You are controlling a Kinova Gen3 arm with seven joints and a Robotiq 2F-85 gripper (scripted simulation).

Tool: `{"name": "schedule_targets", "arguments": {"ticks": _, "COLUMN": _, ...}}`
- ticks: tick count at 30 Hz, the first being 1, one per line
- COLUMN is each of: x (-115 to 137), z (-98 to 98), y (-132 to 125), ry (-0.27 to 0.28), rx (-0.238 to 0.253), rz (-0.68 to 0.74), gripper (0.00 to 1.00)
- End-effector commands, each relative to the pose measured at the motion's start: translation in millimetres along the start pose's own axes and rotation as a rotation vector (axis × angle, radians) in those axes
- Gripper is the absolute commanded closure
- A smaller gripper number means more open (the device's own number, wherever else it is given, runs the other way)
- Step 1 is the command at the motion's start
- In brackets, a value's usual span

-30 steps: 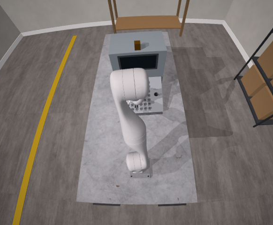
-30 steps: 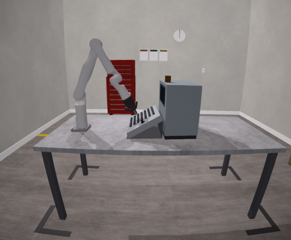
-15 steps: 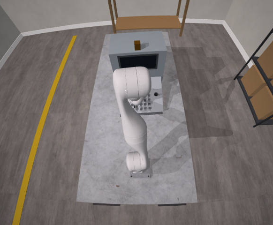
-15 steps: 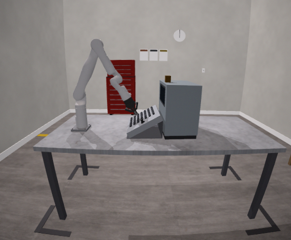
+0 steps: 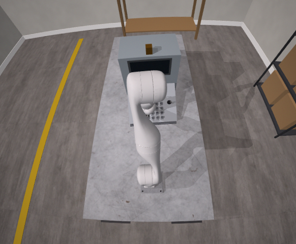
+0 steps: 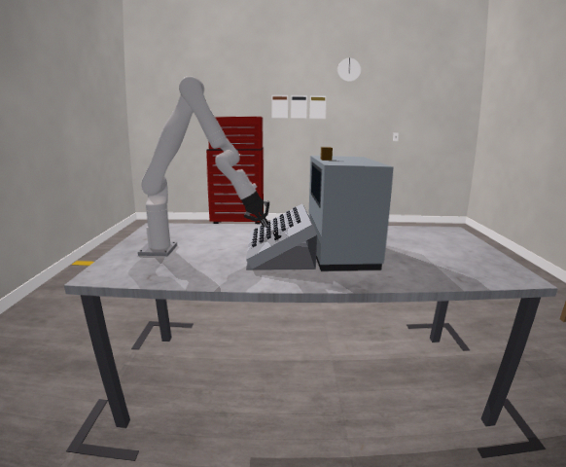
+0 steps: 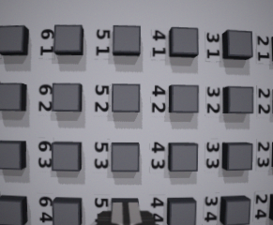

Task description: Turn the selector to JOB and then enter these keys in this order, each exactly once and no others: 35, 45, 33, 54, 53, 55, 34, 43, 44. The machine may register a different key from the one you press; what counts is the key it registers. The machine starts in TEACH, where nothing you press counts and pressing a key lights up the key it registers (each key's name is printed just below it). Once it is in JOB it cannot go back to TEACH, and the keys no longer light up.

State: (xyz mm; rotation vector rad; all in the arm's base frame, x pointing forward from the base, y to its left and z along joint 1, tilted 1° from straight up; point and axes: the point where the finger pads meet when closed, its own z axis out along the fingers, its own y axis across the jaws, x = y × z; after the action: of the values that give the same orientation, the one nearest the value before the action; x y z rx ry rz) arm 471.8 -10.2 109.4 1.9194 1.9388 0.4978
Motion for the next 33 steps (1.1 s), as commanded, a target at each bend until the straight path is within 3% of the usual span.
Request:
{"name": "schedule_targets", "arguments": {"ticks": 1, "x": -1.8, "z": 1.5, "y": 2.1, "ry": -0.002, "rx": -0.003, "rz": 0.003, "gripper": 0.9}}
{"name": "schedule_targets", "arguments": {"ticks": 33, "x": -2.1, "z": 6.1, "y": 3.0, "ry": -0.003, "rx": -0.005, "rz": 0.003, "gripper": 0.9}}
